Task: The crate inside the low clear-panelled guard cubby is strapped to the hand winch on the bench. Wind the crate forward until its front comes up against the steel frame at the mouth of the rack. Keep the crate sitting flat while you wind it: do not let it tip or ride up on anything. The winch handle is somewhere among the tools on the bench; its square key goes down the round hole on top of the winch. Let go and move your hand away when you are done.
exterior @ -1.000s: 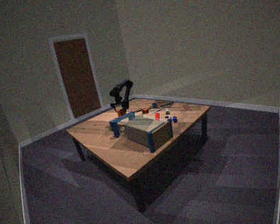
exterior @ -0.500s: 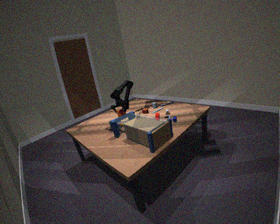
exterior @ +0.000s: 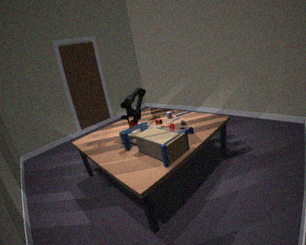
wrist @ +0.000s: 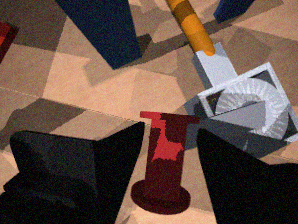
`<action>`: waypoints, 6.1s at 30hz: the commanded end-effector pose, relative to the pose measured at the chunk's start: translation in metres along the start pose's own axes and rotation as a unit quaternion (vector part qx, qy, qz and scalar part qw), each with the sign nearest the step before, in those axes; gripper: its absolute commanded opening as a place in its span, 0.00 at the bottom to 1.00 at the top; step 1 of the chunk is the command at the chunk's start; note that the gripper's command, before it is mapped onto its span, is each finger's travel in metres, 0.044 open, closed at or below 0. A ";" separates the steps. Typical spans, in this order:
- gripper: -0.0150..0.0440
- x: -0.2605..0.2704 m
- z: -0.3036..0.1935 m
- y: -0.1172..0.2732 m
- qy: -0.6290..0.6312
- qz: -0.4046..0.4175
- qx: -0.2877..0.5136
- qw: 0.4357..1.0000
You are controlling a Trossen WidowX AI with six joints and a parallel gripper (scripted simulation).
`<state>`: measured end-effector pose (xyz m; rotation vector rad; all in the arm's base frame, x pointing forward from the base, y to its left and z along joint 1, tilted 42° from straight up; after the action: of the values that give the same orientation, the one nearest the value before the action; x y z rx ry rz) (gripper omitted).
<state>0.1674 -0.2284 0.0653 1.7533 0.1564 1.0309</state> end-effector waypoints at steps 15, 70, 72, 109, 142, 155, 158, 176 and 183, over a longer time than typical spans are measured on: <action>0.25 0.000 -0.003 -0.004 -0.002 0.002 0.002 1.000; 0.25 -0.057 -0.039 0.018 -0.003 -0.001 0.003 1.000; 0.25 -0.060 -0.039 0.018 -0.003 -0.001 0.003 1.000; 0.25 -0.121 -0.034 0.022 -0.003 -0.004 0.002 1.000; 0.25 -0.165 -0.001 0.012 -0.002 -0.006 0.000 1.000; 0.25 -0.179 0.026 0.001 -0.001 -0.006 -0.001 1.000; 0.25 -0.180 0.030 0.000 -0.001 -0.006 -0.001 1.000; 0.25 -0.183 0.057 -0.012 0.000 -0.006 -0.003 1.000; 0.25 -0.181 0.068 -0.017 0.001 -0.006 -0.003 1.000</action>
<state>0.0966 -0.3656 -0.0488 1.7612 0.1574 1.0073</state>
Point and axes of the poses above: the point midway between the two fingers, 35 mm back from their tips, its own y axis back along the fingers, its own x axis across the jaws, z = x × y, the point moved 10 cm from there along y, back along the fingers, and after that the axes turned 11 degrees about -y, right-handed, at the moved point
